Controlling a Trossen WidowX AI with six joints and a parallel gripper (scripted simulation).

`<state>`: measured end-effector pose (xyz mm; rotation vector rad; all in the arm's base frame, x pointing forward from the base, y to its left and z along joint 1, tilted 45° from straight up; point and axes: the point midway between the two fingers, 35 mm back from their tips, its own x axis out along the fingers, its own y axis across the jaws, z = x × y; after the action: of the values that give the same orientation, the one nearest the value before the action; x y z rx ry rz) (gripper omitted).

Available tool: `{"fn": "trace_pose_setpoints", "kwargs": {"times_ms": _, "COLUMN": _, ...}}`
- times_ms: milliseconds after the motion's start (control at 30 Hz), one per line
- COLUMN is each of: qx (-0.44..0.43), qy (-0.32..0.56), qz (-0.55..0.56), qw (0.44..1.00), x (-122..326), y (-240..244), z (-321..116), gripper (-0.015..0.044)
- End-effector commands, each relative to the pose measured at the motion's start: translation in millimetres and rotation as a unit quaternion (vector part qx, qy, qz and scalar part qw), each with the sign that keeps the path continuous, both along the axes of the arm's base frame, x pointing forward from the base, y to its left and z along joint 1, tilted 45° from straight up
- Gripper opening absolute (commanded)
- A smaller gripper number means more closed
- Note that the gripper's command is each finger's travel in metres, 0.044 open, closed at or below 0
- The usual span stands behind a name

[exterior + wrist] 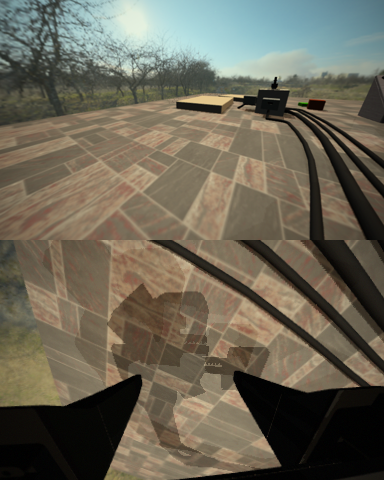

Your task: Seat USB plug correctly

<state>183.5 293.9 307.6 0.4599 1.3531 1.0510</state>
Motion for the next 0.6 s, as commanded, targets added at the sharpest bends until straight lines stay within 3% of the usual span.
{"fn": "trace_pose_setpoints", "kwargs": {"times_ms": 0, "qx": -0.044, "qy": 0.069, "qz": -0.106, "qw": 0.991, "x": 50.3, "y": -33.7, "z": -31.5, "gripper": 0.044}}
{"fn": "trace_pose_setpoints", "kwargs": {"times_ms": 267, "qx": -0.103, "qy": 0.279, "qz": -0.342, "qw": 0.891, "x": 132.0, "y": -143.1, "z": -100.8, "gripper": 0.044}}
{"fn": "trace_pose_setpoints", "kwargs": {"times_ms": 567, "qx": -0.086, "qy": 0.509, "qz": -0.54, "qw": 0.665, "x": 145.5, "y": -283.4, "z": -163.1, "gripper": 0.044}}
